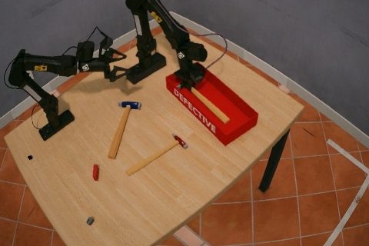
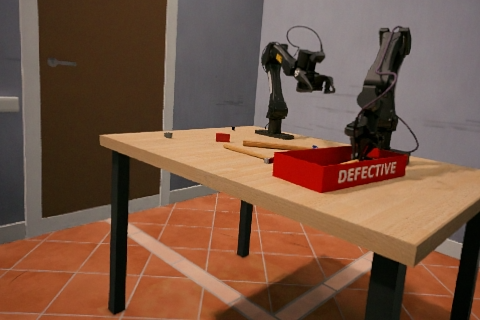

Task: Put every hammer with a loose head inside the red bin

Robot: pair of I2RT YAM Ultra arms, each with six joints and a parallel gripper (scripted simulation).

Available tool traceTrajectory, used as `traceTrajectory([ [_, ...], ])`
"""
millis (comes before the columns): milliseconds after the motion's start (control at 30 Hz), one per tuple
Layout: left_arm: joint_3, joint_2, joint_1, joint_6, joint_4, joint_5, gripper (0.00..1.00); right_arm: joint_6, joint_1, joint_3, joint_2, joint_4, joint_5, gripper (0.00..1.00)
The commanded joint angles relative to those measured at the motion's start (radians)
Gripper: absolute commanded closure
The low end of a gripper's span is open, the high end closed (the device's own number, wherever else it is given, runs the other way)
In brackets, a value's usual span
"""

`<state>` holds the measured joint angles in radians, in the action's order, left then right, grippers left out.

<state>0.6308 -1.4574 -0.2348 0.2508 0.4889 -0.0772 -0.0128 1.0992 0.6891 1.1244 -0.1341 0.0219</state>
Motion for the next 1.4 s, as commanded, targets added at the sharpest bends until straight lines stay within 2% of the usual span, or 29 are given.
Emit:
traceTrajectory([
  [0, 0.013, 0.012, -0.001, -0.004, -0.029, -0.001, 0.90, -0.006, -0.002, 0.000, -0.001, -0.005, -0.006, 0.00],
  [1367, -0.087, -0.004, -0.002, -0.004, -0.145, -0.001, 0.90, -0.006, -0.002, 0.000, -0.001, -0.005, -0.006, 0.00],
])
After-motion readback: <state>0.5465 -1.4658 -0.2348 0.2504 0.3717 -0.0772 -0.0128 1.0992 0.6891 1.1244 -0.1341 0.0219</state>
